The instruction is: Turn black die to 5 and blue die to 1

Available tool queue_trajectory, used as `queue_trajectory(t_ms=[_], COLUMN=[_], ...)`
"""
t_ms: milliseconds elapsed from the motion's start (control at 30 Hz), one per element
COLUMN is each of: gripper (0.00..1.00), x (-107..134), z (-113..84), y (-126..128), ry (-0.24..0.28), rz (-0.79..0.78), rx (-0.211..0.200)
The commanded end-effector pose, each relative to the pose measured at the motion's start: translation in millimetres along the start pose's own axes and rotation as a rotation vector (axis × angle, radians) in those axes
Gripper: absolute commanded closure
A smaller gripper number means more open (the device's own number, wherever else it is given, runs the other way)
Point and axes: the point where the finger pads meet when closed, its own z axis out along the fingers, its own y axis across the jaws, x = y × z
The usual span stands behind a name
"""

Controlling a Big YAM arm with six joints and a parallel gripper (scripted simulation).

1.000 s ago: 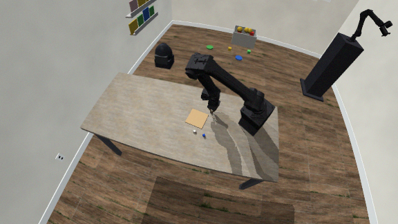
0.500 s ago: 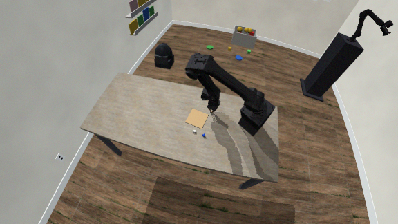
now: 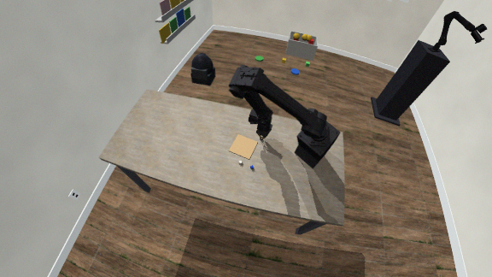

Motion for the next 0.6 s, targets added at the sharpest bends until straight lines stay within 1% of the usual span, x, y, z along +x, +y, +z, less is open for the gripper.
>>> queue_trajectory(t_ms=[0, 567], gripper=[0.69, 0.69], x=[-5.0, -0.4], z=[-1.6, -1.7], y=[5.5, 5.4], ry=[-0.006, -0.008], rz=[-0.008, -0.01], rx=[0.0, -0.001])
